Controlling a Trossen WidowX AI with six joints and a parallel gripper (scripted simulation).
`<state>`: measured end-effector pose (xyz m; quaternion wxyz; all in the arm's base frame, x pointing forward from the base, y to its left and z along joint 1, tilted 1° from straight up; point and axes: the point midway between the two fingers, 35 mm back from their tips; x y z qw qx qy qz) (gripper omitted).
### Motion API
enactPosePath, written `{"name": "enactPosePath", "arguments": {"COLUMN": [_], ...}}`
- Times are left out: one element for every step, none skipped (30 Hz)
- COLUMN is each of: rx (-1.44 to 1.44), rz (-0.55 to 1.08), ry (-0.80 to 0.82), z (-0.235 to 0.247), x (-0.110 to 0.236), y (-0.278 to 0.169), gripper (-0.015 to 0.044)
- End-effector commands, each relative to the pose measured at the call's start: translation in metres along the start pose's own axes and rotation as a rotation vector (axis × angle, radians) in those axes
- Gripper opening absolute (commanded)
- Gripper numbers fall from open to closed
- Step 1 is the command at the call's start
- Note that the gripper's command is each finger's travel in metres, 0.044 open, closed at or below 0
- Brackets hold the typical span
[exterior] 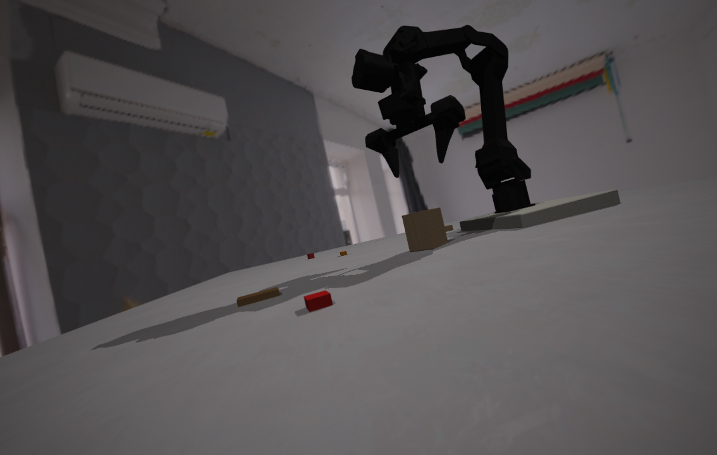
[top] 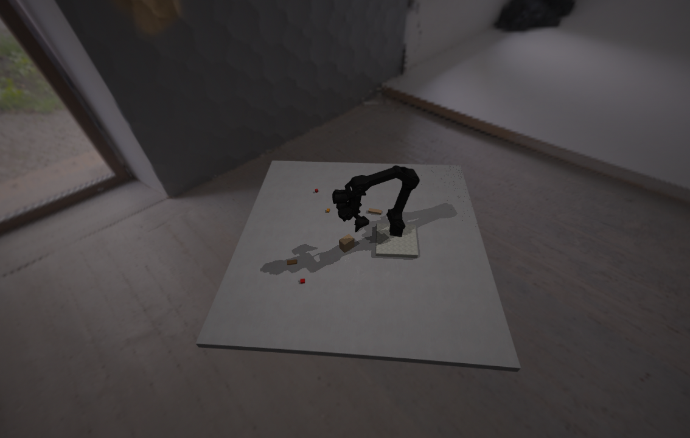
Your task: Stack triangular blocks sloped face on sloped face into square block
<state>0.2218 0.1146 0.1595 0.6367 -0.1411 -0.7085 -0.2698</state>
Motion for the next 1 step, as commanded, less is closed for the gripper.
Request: {"name": "enactPosePath", "arguments": {"rx": [0.0], "rz": [-0.002], "ry": [-0.001], "z": [-0.0001], "x": [-0.0001], "y": [0.0004], "gripper": [0.044]}}
Point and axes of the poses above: the point midway between the two fingers, 35 mm back from their tips, its own x axis back along the fingers, its own z axis across the jaws, y = z × x, and after that the axes turned 4 degrees about x, right-handed
